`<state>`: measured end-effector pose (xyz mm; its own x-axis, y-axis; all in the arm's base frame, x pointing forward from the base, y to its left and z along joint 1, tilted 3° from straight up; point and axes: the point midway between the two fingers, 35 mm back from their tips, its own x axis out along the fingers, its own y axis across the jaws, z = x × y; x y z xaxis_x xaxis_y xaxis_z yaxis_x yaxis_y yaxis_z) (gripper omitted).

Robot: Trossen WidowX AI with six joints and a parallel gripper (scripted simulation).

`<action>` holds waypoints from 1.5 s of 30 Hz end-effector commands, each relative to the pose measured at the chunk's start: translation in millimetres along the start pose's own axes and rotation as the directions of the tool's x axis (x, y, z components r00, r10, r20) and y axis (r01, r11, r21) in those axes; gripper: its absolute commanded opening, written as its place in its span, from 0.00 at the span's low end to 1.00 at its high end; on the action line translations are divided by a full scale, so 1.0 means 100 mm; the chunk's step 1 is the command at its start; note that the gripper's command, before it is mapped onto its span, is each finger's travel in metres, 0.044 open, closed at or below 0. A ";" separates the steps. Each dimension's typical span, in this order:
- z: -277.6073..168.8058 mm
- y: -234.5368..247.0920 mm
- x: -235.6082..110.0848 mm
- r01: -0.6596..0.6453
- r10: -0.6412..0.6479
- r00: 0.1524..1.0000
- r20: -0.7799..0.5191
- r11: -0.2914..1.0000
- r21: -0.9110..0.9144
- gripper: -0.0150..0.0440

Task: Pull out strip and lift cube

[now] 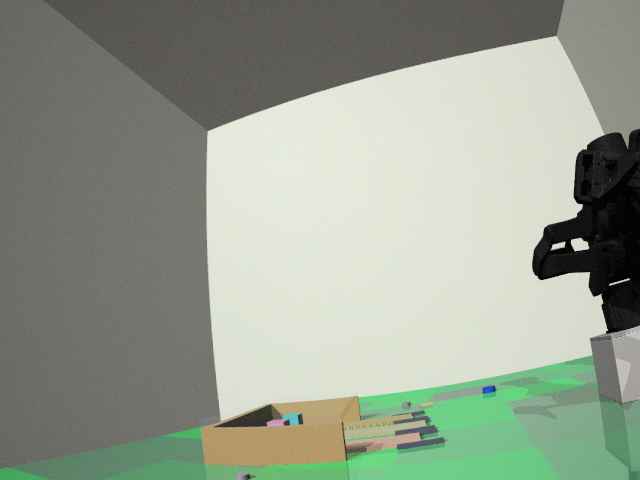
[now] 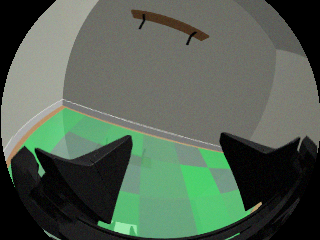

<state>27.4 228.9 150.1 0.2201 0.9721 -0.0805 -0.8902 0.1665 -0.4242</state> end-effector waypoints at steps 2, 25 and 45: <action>-0.01 -0.03 0.01 0.012 -0.012 1.000 -0.010 1.000 0.002 0.93; -0.97 -2.11 -0.56 0.760 -0.557 0.565 -0.609 0.639 0.121 0.93; -1.59 -2.89 -2.03 0.997 -0.559 0.081 -0.825 0.041 0.070 0.93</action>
<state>302.0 -39.8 144.2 0.8448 -0.1480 -0.5142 0.1453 0.9883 -0.0457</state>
